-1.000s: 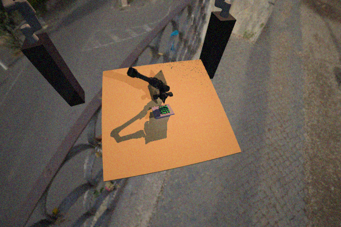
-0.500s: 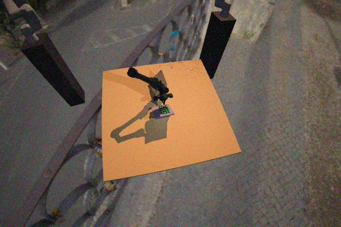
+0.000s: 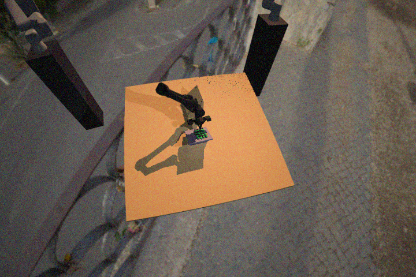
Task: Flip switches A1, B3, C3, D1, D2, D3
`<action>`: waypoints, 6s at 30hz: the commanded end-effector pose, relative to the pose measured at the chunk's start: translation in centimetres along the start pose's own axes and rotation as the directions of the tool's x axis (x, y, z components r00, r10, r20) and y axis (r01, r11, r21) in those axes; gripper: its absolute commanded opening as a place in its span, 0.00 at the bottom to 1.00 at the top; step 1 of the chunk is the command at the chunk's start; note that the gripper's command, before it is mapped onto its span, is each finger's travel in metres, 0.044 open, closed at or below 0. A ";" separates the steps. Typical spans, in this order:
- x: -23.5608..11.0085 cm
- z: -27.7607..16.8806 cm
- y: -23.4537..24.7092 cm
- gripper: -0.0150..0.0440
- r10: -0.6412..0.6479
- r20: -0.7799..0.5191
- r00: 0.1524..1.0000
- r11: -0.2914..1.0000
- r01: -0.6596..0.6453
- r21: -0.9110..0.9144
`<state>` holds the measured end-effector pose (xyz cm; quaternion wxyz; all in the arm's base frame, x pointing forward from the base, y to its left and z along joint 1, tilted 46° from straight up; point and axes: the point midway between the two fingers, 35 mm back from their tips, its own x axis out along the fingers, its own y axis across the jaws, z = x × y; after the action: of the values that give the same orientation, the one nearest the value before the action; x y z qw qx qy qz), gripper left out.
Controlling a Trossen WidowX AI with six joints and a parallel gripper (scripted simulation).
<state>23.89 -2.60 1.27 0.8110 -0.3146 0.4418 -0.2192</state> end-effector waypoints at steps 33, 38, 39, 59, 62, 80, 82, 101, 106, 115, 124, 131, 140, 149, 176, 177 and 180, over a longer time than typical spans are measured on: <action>0.3 -0.5 0.1 0.25 0.002 -0.010 1.000 1.000 -0.002 -0.017; 0.4 -0.5 0.1 0.25 0.002 -0.010 1.000 1.000 -0.002 -0.017; 0.4 -0.5 0.1 0.25 0.002 -0.010 1.000 1.000 -0.002 -0.017; 0.7 -0.5 0.1 0.25 0.002 -0.010 1.000 1.000 -0.002 -0.017; 0.7 -0.5 0.1 0.25 0.002 -0.010 1.000 1.000 -0.002 -0.017; -0.5 -0.3 0.4 0.25 0.008 -0.008 1.000 1.000 -0.008 -0.008; -2.3 -0.4 0.6 0.25 0.014 -0.006 1.000 1.000 -0.014 -0.010; -5.6 -2.5 -2.0 0.25 0.005 0.013 1.000 1.000 -0.005 -0.019; -4.5 -2.5 -1.8 0.25 0.011 0.017 1.000 1.000 -0.011 -0.018; -2.1 -2.5 -2.1 0.25 0.003 0.041 0.999 1.000 -0.003 -0.019; -1.1 -2.5 -2.1 0.25 0.001 0.043 0.999 1.000 0.000 -0.019; -0.3 -2.5 -2.1 0.25 0.002 0.041 0.999 1.000 -0.001 -0.019; 0.3 -2.5 -2.1 0.25 0.002 0.041 0.999 1.000 -0.001 -0.019; 0.3 -2.5 -2.1 0.25 0.002 0.041 0.999 1.000 -0.001 -0.019; 0.5 -2.5 -2.1 0.25 0.002 0.042 0.999 1.000 -0.001 -0.019; 0.5 -2.5 -2.1 0.25 0.002 0.042 0.999 1.000 -0.001 -0.019; 0.5 -2.5 -2.1 0.25 0.002 0.042 0.999 1.000 -0.001 -0.019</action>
<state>21.97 -5.18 1.59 0.8192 -0.3235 0.4241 -0.2109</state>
